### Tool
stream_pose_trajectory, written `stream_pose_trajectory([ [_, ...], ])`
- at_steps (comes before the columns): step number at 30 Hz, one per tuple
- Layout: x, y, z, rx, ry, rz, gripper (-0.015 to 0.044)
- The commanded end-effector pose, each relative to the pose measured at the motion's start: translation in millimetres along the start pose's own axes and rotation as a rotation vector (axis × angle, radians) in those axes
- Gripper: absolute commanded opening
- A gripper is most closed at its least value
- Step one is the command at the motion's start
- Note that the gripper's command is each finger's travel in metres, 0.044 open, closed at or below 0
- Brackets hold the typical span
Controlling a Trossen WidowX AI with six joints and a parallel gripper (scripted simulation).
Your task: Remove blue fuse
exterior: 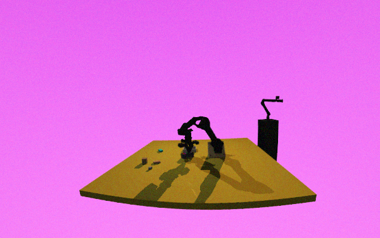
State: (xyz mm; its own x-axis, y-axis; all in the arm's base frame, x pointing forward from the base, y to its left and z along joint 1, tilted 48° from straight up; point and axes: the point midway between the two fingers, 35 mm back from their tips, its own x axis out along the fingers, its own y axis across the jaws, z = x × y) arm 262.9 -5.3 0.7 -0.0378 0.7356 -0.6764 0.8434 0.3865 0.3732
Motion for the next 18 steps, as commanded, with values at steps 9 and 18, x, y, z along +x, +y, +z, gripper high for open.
stream_pose_trajectory([
  [9, -0.6, 0.2, 0.2, 0.000, -0.001, 0.000, 0.0000],
  [18, -4.9, 0.3, 0.5, 0.000, -0.001, 0.001, 0.0000],
])
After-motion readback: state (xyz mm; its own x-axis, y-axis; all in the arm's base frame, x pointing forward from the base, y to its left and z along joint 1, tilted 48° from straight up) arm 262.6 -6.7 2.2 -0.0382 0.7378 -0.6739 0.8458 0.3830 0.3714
